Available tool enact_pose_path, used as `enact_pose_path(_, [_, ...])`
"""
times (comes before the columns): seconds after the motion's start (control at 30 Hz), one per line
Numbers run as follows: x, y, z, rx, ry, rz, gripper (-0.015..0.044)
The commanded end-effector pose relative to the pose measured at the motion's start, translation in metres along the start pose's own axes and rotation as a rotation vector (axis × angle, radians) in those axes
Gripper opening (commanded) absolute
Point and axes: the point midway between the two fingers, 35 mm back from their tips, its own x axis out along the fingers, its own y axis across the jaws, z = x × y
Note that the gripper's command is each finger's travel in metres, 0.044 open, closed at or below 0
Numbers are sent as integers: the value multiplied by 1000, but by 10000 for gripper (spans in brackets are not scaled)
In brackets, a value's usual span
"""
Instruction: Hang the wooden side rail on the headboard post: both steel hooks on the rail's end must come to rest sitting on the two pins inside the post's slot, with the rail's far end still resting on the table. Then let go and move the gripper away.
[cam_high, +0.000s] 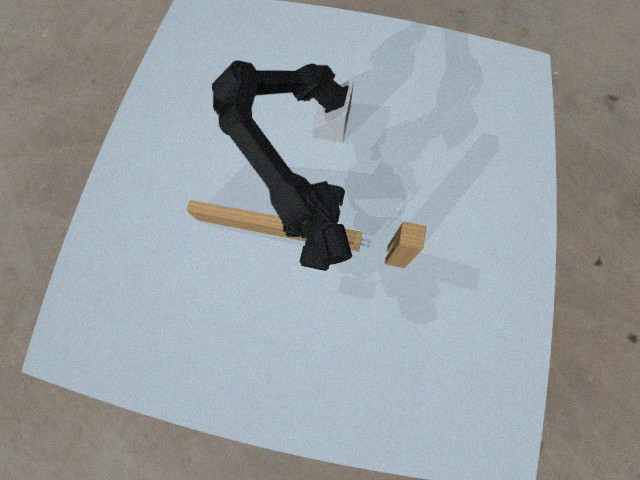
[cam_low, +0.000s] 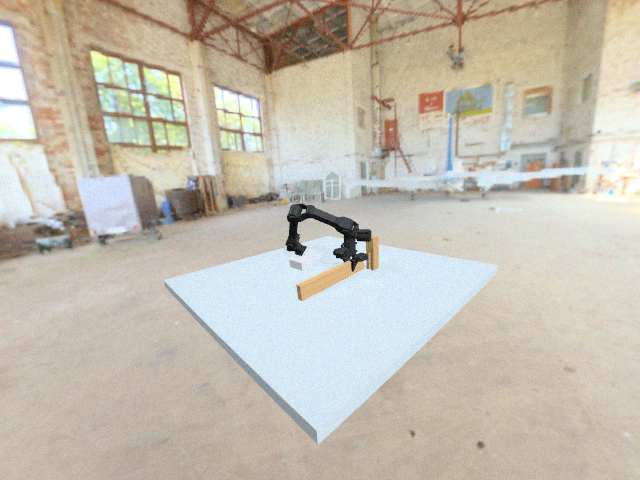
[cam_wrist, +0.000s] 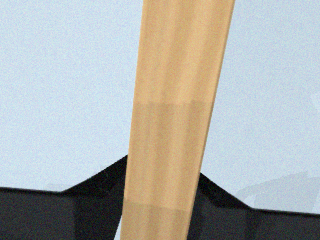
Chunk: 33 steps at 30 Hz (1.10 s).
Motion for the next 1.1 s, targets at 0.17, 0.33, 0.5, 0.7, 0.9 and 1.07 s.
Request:
enact_pose_path(0.17, [-5, 0, -4, -3, 5, 9, 0])
enact_pose_path(0.33, [-4, 0, -5, -3, 5, 9, 0])
enact_pose_path(0.5, [-3, -1, -5, -3, 5, 9, 0])
enact_pose_path(0.7, [-3, 0, -6, -3, 5, 9, 0])
enact_pose_path(0.9, [-3, 0, -6, -3, 5, 9, 0])
enact_pose_path(1.07, [-4, 1, -7, -3, 5, 9, 0])
